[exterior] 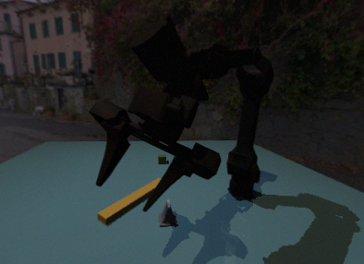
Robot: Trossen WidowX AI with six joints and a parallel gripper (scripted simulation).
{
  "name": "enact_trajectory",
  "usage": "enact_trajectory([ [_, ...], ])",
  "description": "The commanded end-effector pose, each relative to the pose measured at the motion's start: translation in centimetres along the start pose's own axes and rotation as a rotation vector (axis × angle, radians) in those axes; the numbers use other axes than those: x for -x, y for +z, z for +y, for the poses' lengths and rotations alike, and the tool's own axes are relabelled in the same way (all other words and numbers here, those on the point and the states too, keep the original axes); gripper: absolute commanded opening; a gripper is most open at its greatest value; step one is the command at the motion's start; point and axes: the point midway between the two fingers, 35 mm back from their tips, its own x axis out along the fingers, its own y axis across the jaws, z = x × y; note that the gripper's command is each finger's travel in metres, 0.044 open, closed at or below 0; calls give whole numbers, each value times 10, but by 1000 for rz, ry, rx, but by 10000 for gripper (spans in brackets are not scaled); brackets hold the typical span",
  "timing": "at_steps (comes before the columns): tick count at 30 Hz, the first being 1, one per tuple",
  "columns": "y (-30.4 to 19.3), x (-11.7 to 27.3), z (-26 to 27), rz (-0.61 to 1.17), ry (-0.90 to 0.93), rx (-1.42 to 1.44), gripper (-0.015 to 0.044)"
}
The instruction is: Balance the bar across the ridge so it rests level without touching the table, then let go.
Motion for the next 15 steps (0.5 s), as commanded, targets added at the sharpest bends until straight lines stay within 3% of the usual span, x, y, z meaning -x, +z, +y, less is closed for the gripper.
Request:
enact_trajectory([
  [1, -25, -6, -16, 93, 0, -43, 315],
  [15, -108, -9, -57, 362, 40, -188, 315],
])
